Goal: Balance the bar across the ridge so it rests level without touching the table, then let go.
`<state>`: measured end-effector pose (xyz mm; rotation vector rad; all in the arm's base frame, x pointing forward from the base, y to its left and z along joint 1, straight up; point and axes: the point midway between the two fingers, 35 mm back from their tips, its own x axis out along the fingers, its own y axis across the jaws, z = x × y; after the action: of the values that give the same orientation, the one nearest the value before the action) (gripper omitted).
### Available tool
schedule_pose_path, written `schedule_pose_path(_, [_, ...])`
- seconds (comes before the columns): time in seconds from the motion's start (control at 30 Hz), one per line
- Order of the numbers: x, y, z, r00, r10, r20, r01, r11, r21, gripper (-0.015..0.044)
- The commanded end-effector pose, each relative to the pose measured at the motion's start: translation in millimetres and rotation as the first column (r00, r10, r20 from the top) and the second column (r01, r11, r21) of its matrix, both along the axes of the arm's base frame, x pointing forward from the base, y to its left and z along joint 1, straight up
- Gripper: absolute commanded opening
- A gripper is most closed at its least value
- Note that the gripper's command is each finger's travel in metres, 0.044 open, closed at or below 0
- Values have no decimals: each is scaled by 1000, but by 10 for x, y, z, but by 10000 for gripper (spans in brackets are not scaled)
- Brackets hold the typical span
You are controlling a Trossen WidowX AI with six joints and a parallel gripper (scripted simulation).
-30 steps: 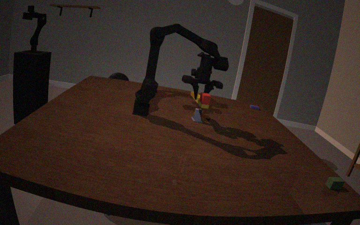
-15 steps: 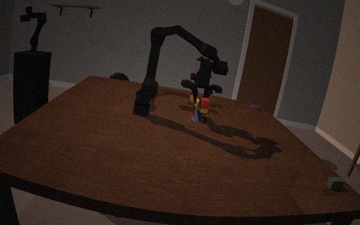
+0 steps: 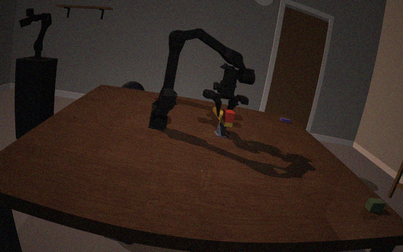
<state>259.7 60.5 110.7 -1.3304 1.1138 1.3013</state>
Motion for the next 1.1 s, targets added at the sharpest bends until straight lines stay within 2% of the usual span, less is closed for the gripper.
schedule_pose_path(0.0, [2,3,-4,1000,1,0,-1,1000,2,0])
schedule_pose_path(1.07, [4,2,-31,1000,1,0,-1,1000,2,0])
